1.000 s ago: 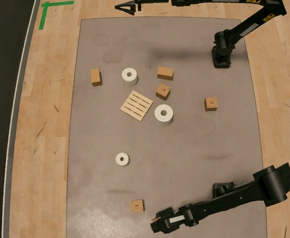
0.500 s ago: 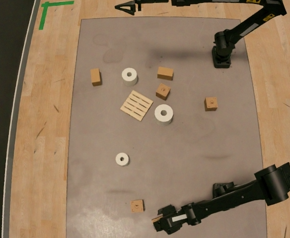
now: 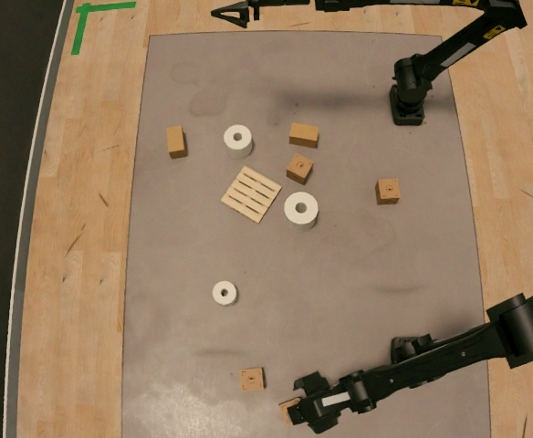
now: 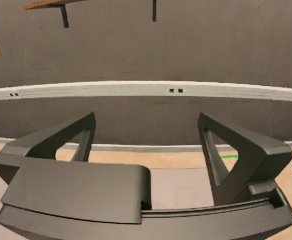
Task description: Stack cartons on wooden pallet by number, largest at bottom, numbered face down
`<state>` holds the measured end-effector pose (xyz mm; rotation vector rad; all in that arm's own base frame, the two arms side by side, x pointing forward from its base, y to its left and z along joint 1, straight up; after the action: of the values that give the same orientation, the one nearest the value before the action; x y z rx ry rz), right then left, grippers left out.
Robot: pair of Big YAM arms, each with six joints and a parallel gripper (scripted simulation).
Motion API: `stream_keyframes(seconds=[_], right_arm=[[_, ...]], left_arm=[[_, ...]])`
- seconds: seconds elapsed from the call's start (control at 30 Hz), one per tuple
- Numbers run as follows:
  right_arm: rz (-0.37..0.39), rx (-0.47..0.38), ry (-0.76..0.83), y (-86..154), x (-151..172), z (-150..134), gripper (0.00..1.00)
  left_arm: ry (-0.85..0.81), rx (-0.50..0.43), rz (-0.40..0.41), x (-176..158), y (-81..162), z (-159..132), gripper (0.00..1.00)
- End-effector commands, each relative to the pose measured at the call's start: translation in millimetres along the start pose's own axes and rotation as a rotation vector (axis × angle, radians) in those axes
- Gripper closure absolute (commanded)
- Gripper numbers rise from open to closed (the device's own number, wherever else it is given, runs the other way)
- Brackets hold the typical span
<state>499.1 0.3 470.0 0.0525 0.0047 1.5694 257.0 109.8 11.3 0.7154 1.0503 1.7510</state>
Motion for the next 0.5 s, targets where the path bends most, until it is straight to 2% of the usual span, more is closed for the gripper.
stream_keyframes(seconds=[0.0,0.23,0.27,0.47], right_arm=[[0.001,-0.047,0.013,2,0,28,0.0],[0.001,-0.047,0.013,2,0,28,0.0],[0.001,-0.047,0.013,2,0,28,0.0],[0.001,-0.047,0.013,2,0,28,0.0]], left_arm=[[-0.004,-0.039,-0.002,-1,18,22,0.0],[0.0,-0.091,-0.004,-3,81,47,0.0],[0.001,-0.061,-0.002,-2,75,32,0.0],[-0.002,-0.031,-0.002,-3,65,23,0.0]])
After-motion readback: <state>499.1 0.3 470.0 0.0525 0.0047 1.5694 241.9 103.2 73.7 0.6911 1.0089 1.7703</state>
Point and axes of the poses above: on each arm, the point where the finger pads meet when closed, its own y axis back along the fingers, its own x axis across the jaws, z = x × y, the point moved 2 cm from there along y, back along the fingers, and after that the axes turned 1 degree about -y, right-handed, at the moved point
